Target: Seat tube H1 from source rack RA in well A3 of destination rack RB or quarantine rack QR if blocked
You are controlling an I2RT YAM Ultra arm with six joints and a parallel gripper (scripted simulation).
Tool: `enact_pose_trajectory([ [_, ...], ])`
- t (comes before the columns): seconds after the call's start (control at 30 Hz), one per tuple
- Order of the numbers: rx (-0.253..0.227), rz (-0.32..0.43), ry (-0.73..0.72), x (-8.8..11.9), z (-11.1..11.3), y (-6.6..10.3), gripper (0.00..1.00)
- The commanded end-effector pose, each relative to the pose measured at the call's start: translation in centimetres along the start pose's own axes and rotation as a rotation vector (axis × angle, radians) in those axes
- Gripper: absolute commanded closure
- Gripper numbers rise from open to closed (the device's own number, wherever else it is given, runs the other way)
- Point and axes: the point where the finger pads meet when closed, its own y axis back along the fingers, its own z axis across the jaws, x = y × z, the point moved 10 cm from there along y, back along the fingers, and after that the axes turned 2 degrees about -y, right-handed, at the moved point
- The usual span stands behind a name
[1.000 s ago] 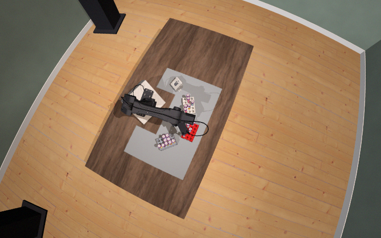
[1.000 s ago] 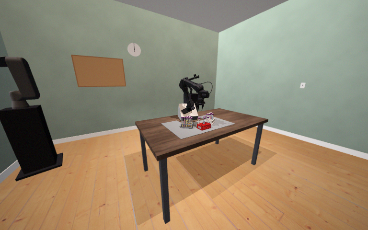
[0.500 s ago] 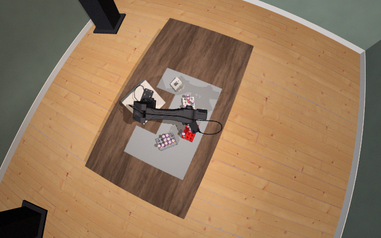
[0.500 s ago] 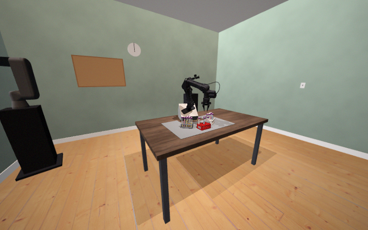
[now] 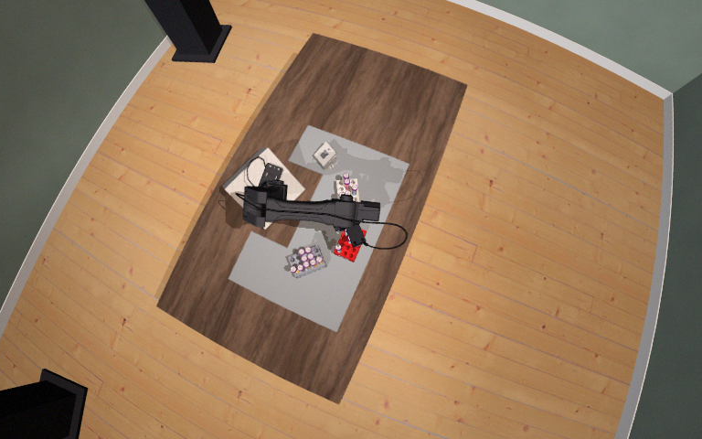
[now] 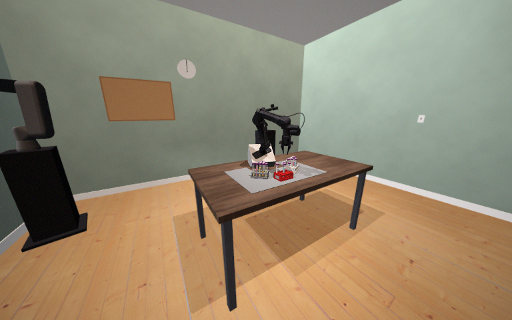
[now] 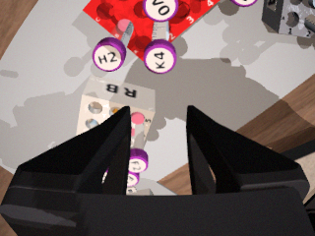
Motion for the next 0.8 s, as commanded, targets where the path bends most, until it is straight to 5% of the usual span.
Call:
enact_pose_trajectory([
  [0.0, -0.032, -0.027, -0.015, 0.2, -0.4, 0.6, 0.70],
  [0.53, -0.023, -0.015, -0.012, 0.0, -0.2, -2.5, 0.70],
  [0.63, -0.048, -0.033, -0.025, -0.8, 0.4, -1.9, 0.70],
  [0.77, -0.001, -0.001, -0.002, 0.2, 0.1, -4.2, 0.70],
])
